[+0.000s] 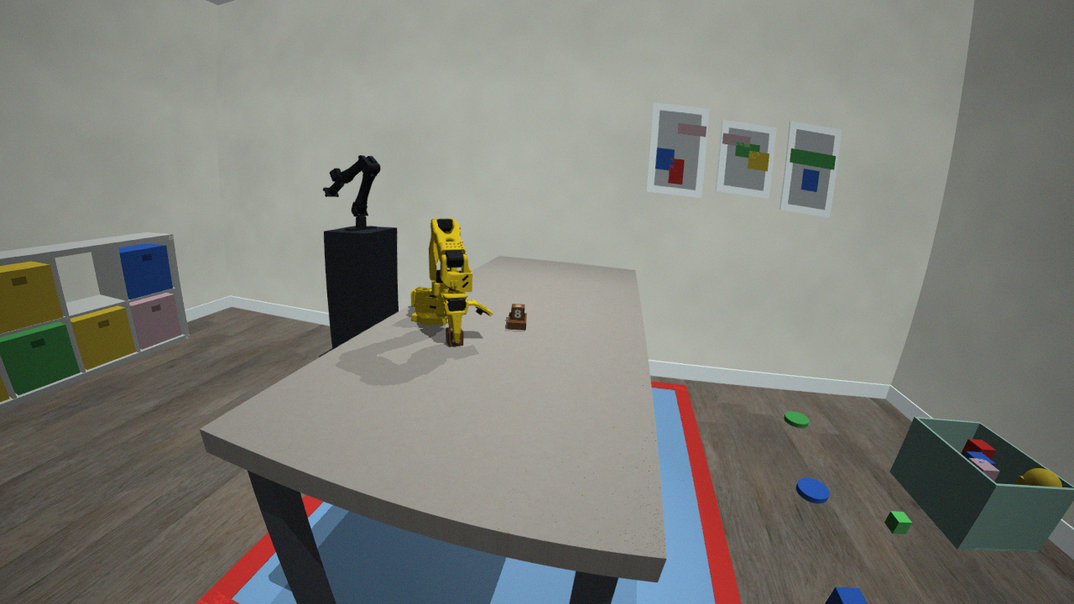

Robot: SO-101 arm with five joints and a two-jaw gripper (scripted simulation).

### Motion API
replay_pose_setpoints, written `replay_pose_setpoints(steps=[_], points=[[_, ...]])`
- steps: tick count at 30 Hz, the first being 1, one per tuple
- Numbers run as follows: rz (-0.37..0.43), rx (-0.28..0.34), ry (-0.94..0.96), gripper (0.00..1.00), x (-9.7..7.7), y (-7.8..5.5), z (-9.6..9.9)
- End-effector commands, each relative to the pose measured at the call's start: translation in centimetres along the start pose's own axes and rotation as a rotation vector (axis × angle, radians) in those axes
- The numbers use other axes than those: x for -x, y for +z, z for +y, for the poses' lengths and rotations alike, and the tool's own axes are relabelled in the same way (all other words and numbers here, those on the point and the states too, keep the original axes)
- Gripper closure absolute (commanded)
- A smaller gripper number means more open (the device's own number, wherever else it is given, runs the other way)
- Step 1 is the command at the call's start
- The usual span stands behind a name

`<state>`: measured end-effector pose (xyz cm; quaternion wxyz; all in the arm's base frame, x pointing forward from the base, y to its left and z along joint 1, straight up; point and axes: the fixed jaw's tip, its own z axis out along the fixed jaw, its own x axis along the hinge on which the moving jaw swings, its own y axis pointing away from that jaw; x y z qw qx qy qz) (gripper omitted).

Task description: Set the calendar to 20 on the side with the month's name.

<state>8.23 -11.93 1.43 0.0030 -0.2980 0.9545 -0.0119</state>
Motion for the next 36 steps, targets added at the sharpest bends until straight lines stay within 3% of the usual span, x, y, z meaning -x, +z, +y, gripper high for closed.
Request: replay_pose_setpoints(steps=[1, 7, 19, 36], points=[[-0.001, -0.016, 0.018, 0.94, -0.14, -0.08, -0.23], [-0.001, -0.016, 0.018, 0.83, -0.14, -0.08, -0.23], [-0.001, -0.016, 0.018, 0.8, -0.14, -0.08, -0.23], [-0.001, -0.016, 0.018, 0.66, -0.14, -0.08, -0.23]])
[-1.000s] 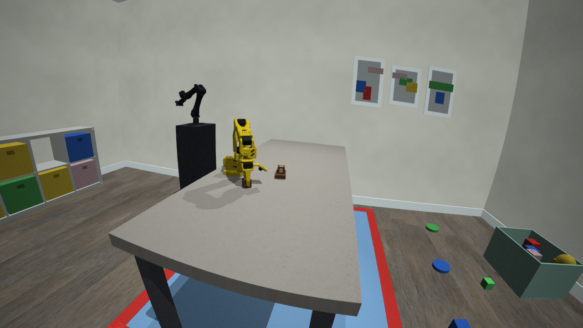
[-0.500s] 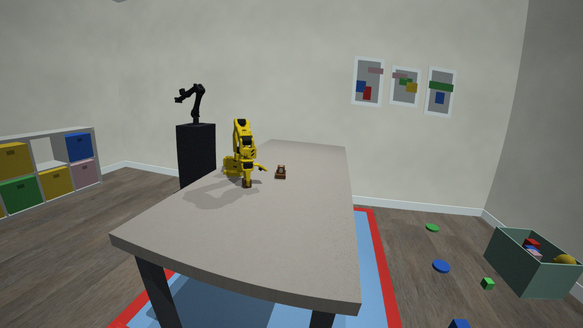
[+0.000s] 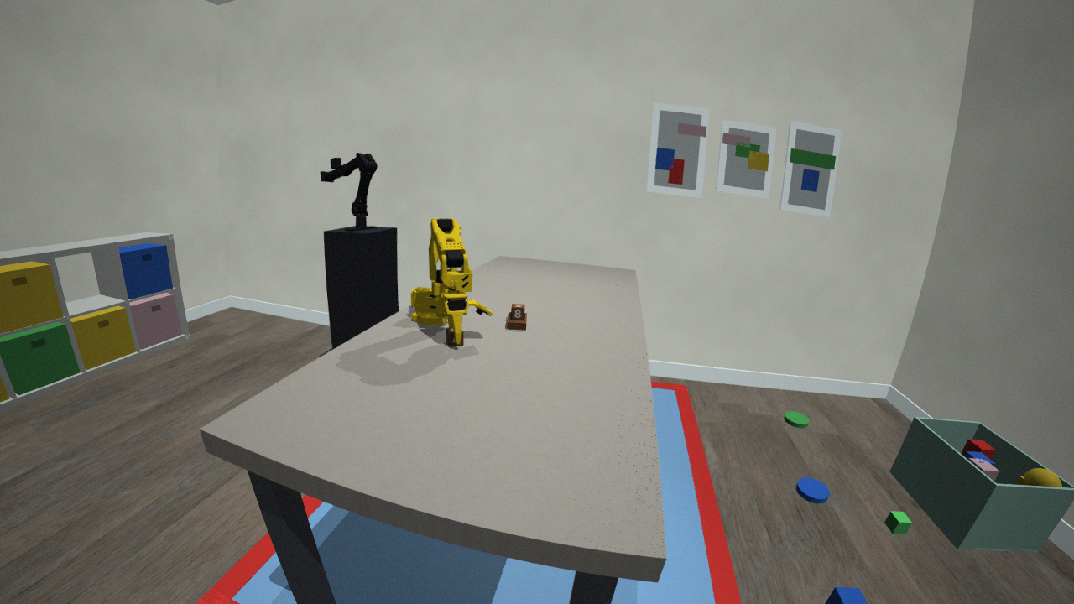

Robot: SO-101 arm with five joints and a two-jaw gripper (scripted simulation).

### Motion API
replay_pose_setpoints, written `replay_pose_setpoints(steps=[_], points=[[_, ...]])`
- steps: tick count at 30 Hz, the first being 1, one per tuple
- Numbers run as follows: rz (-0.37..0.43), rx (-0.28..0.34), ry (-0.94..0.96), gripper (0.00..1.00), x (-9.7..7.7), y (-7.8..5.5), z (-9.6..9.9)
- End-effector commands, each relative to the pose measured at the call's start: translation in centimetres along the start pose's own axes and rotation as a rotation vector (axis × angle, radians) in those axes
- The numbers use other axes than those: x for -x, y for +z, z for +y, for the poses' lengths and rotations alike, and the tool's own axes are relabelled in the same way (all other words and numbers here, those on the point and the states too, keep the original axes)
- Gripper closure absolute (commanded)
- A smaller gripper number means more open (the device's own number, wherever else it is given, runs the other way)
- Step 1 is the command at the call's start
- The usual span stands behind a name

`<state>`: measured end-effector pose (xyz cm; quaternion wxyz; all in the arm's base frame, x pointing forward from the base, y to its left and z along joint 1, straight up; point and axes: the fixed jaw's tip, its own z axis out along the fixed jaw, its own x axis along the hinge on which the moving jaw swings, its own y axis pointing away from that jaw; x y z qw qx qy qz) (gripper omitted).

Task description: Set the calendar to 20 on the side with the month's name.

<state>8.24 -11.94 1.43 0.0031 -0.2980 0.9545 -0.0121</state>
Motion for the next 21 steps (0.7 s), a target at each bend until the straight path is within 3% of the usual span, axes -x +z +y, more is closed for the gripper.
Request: replay_pose_setpoints(steps=[1, 14, 21], points=[[-0.001, -0.016, 0.018, 0.66, -0.1, -0.1, -0.2], [-0.001, -0.016, 0.018, 0.64, -0.1, -0.2, -0.2], [-0.001, -0.016, 0.018, 0.64, -0.1, -1.6, -0.5]])
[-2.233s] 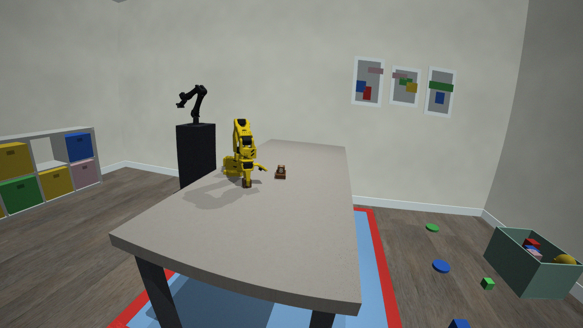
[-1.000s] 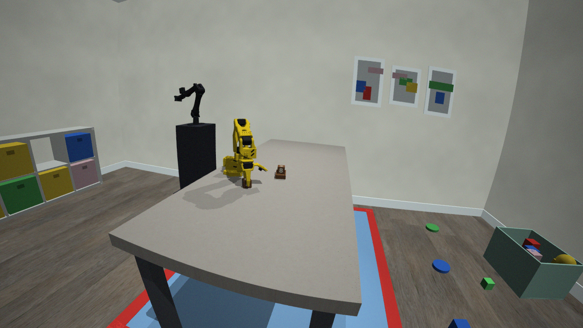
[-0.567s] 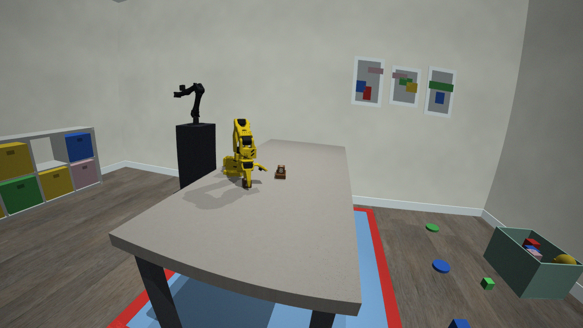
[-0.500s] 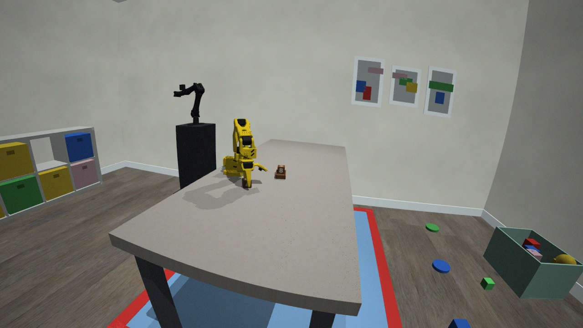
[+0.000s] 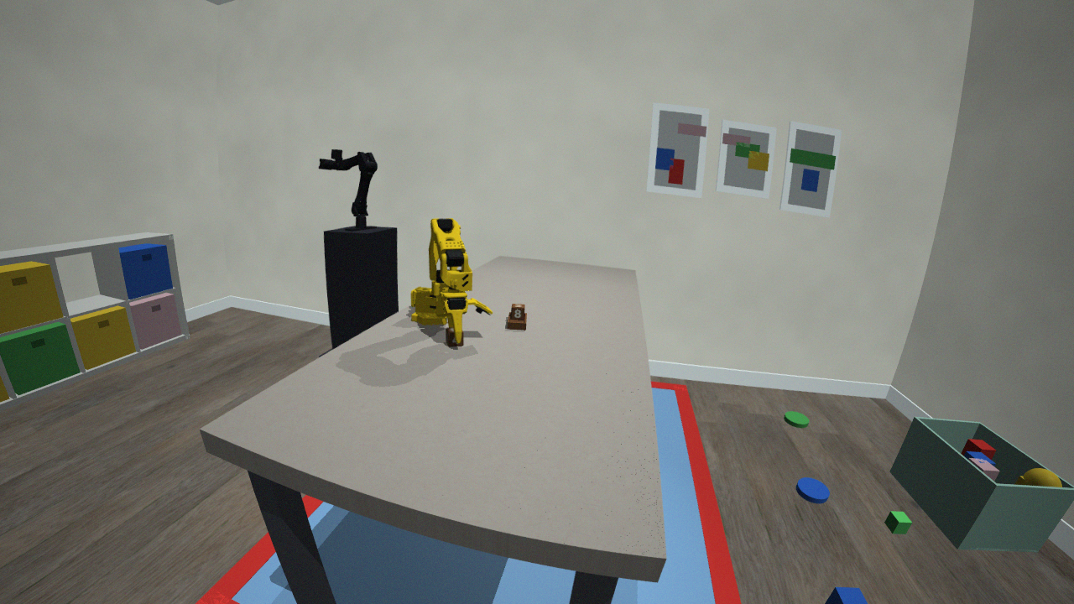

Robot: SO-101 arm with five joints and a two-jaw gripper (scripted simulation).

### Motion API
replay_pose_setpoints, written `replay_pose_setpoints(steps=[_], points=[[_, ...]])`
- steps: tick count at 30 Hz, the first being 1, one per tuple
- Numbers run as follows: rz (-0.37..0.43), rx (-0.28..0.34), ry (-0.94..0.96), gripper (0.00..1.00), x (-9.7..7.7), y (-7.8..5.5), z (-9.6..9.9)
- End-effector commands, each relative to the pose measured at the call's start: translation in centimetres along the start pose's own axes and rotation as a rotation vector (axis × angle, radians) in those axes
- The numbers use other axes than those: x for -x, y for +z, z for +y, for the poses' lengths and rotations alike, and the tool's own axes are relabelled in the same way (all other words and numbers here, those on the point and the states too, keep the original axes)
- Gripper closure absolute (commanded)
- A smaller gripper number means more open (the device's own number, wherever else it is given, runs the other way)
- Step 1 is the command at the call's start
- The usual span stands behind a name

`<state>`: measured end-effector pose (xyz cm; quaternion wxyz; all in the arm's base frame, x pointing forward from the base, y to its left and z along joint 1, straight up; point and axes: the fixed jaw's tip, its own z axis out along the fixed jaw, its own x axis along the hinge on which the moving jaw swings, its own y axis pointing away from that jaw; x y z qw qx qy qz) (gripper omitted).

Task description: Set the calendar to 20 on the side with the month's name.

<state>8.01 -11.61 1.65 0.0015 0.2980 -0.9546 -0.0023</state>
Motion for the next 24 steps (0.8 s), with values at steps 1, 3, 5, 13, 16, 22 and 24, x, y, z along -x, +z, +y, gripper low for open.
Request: replay_pose_setpoints(steps=[1, 3, 5, 13, 16, 22, 24], points=[[-0.002, -0.046, 0.018, 0.64, -0.1, -1.7, -0.9], [-0.002, -0.046, 0.018, 0.64, -0.1, -2.4, -0.9], [-0.002, -0.046, 0.018, 0.64, -0.1, -2.8, -0.9], [-0.002, -0.046, 0.018, 0.64, -0.1, -5.1, -0.6], [-0.002, -0.046, 0.018, 0.64, -0.1, -5.6, -0.5], [-0.002, -0.046, 0.018, 0.64, -0.1, -5.9, -0.4], [-0.002, -0.046, 0.018, 0.64, -0.1, -5.9, -0.4]])
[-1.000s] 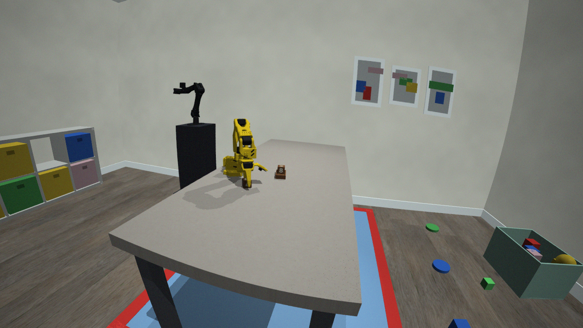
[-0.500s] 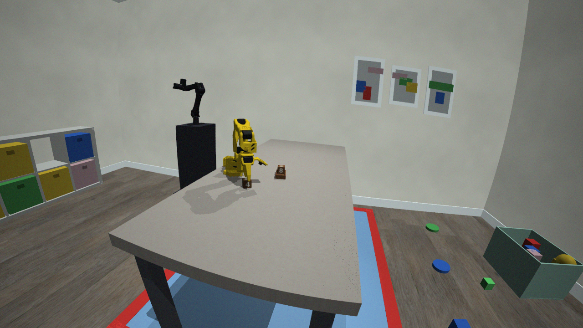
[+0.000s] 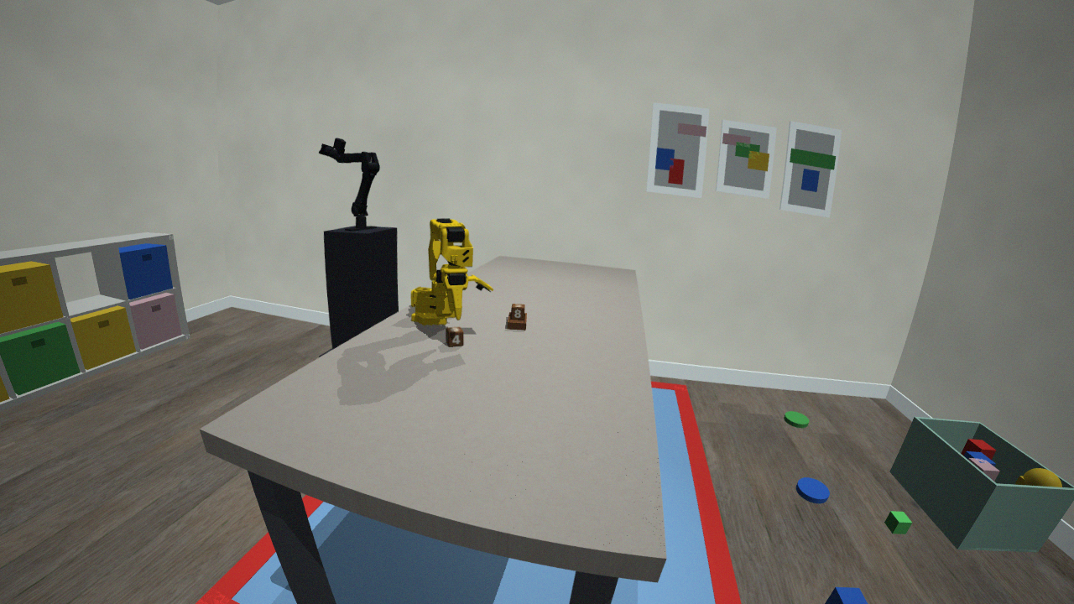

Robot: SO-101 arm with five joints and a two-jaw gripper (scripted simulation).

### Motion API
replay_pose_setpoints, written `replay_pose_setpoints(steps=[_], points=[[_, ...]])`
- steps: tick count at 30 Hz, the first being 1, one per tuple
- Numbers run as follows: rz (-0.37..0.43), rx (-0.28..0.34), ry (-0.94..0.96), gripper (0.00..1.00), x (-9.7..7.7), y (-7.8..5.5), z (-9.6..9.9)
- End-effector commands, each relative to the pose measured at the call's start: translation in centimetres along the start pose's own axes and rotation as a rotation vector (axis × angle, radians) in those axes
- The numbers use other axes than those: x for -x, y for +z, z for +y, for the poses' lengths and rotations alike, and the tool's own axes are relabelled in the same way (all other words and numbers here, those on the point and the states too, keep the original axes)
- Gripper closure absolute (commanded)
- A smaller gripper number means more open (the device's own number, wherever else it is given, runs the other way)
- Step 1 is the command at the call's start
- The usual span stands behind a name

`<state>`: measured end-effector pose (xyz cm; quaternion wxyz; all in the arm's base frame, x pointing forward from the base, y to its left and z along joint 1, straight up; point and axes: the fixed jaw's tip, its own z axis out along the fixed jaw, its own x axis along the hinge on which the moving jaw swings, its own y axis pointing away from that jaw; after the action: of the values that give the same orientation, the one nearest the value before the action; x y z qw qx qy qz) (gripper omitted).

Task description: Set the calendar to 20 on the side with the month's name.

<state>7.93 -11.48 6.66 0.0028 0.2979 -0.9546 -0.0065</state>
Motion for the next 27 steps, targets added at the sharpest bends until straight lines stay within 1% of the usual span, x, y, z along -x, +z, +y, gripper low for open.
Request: replay_pose_setpoints(steps=[1, 19, 23, 27], points=[[-0.002, -0.055, 0.018, 0.64, -0.1, -0.9, -0.6], [-0.002, -0.059, 0.018, 0.64, -0.1, -0.9, -0.6], [-0.002, -0.098, 0.018, 0.64, -0.1, -1.4, -0.7], [-0.002, -0.186, 0.018, 0.64, -0.2, -2.4, -1.0]])
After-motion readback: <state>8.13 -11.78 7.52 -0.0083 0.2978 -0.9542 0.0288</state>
